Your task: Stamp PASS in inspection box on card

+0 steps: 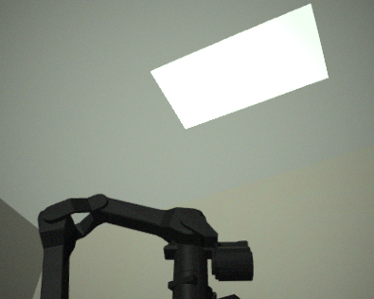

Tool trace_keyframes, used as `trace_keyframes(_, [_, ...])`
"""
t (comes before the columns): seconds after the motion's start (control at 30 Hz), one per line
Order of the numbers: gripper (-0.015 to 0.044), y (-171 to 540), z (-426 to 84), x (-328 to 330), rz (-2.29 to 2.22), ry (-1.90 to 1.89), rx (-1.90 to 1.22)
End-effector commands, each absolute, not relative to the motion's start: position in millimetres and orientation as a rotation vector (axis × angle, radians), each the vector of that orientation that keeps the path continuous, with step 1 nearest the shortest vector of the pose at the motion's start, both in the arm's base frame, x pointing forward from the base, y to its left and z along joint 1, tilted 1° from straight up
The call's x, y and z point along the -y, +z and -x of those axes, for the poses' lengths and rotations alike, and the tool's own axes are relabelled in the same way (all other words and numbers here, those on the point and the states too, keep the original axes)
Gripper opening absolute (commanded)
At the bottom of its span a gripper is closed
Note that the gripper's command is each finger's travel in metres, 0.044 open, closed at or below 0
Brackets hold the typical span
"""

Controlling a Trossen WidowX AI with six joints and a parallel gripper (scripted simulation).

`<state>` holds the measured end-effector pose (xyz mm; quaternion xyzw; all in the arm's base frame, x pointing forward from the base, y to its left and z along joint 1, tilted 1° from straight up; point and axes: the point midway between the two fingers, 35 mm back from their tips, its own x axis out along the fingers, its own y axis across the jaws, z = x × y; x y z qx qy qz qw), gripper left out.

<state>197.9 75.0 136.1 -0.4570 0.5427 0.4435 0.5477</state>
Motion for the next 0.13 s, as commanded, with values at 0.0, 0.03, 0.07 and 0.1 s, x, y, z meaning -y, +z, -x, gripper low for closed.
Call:
trace_keyframes(0.0, [0.0251,136.1,-197.8,-75.0,1.083,1.051,-1.286])
trace_keyframes(0.03, [0.0251,136.1,-197.8,-75.0,1.083,1.051,-1.286])
trace_keyframes(0.07, [0.0251,136.1,-197.8,-75.0,1.083,1.051,-1.286])
trace_keyframes(0.1, [0.0251,136.1,-197.8,-75.0,1.083,1.051,-1.286])
